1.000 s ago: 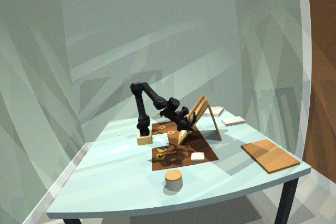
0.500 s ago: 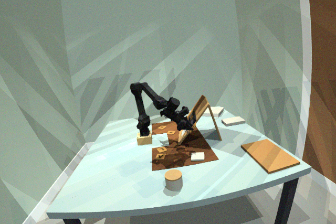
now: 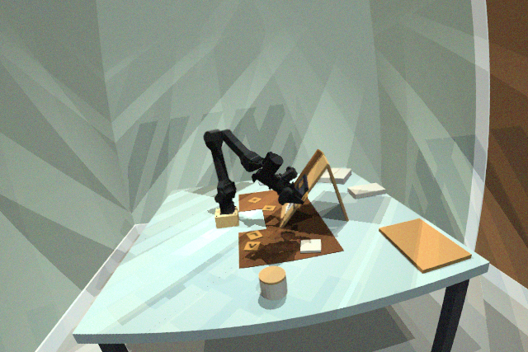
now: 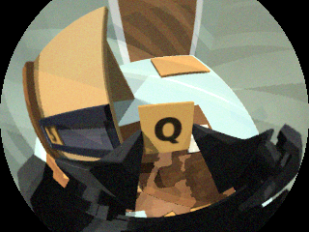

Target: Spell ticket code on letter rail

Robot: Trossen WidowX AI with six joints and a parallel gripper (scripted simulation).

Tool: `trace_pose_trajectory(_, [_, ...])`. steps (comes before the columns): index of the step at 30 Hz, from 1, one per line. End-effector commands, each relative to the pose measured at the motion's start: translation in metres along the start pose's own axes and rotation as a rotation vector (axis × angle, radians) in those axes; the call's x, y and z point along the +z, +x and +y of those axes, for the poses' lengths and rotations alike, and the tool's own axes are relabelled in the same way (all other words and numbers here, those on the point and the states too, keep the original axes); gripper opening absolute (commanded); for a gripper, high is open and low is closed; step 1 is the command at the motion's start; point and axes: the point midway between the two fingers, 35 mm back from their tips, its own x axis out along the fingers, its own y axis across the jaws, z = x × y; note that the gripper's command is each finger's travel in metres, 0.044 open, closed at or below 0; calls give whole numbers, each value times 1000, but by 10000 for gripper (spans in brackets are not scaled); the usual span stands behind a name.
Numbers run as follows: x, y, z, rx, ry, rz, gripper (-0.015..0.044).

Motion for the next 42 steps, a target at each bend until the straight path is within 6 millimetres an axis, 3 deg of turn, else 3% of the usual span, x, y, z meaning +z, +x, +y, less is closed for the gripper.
trace_pose_trajectory(1, [0, 0, 3, -1, 4, 1, 0])
trace_pose_trajectory(42, [0, 0, 24, 0, 5, 1, 0])
